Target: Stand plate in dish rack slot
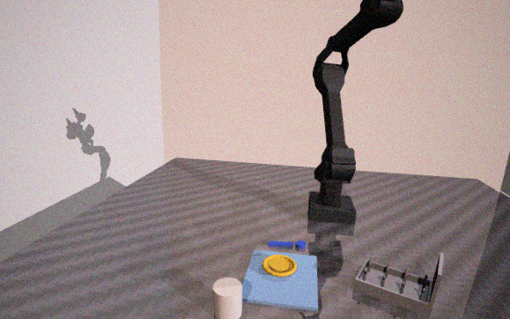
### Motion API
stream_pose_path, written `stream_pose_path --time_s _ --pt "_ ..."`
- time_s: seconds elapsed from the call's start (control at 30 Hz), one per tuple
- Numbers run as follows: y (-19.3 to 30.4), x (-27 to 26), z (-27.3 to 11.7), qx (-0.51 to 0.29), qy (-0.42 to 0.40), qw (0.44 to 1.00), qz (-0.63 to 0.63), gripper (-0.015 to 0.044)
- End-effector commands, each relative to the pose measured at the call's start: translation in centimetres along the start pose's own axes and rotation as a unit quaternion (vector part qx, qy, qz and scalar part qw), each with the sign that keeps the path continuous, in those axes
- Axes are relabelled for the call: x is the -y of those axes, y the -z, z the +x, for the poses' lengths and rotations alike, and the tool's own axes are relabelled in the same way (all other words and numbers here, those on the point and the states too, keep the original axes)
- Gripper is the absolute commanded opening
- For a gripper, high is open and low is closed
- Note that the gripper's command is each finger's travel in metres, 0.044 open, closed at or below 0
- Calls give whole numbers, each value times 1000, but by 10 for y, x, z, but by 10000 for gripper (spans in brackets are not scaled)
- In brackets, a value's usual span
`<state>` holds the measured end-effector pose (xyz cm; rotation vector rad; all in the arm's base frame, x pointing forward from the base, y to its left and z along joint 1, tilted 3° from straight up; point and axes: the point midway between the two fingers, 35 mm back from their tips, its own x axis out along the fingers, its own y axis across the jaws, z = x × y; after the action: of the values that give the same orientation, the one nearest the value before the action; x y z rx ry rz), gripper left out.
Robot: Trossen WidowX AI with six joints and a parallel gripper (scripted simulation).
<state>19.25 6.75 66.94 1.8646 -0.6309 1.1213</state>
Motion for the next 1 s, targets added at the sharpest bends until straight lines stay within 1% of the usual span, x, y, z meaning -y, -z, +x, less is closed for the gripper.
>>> stream_pose_path --time_s 0.0,0.23,0.47,0.73,0.97 --pt "-9 36 -1 4 49 997 -58 400" --pt "-27 84 -4 8 122 981 -152 400" --pt "-49 129 -14 4 196 951 -240 400" --pt "-80 178 -31 -9 282 900 -333 400" --pt "-110 217 -54 -26 359 842 -402 400"
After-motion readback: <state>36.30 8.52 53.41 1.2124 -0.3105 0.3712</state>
